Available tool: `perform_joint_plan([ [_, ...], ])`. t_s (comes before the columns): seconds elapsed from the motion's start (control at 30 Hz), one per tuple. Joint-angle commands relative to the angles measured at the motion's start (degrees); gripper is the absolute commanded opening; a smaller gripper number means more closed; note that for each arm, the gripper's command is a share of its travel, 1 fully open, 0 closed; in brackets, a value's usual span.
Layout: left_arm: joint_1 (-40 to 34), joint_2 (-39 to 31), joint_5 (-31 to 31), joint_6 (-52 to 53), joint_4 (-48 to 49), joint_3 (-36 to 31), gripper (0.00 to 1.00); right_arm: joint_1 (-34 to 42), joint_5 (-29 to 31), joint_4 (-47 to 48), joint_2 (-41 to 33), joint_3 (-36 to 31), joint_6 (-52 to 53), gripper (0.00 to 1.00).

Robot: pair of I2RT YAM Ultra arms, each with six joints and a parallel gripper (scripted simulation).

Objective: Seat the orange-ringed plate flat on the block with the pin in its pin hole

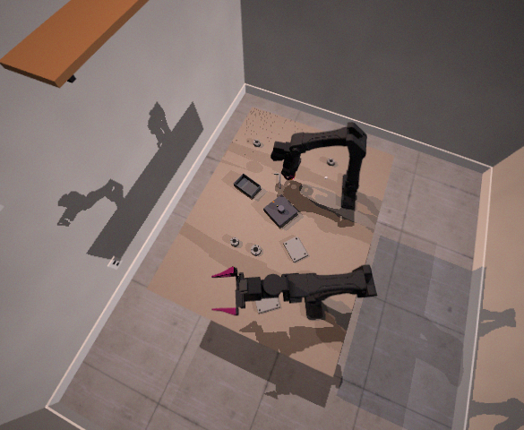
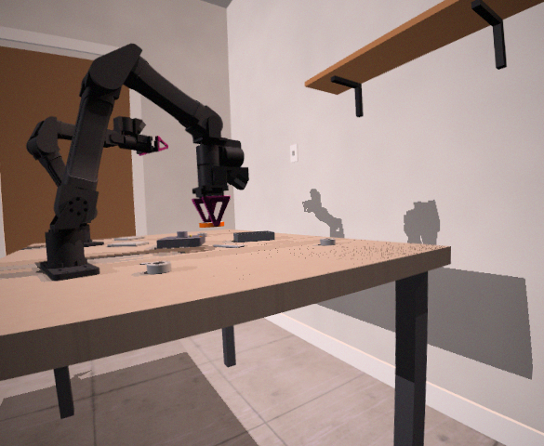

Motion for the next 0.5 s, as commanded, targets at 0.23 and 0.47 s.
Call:
perform_joint_plan([
  [0.23, 0.3, -0.6, 0.2, -0.3, 1.0, 0.9, 1.00, 8.0, 0.0, -1.3, 2.9, 5.9, -19.6, 0.00],
  [0.47, 0.3, -0.6, 0.2, -0.3, 1.0, 0.9, 1.00, 13.3, 0.3, -2.4, 5.7, 9.5, -34.2, 0.00],
])
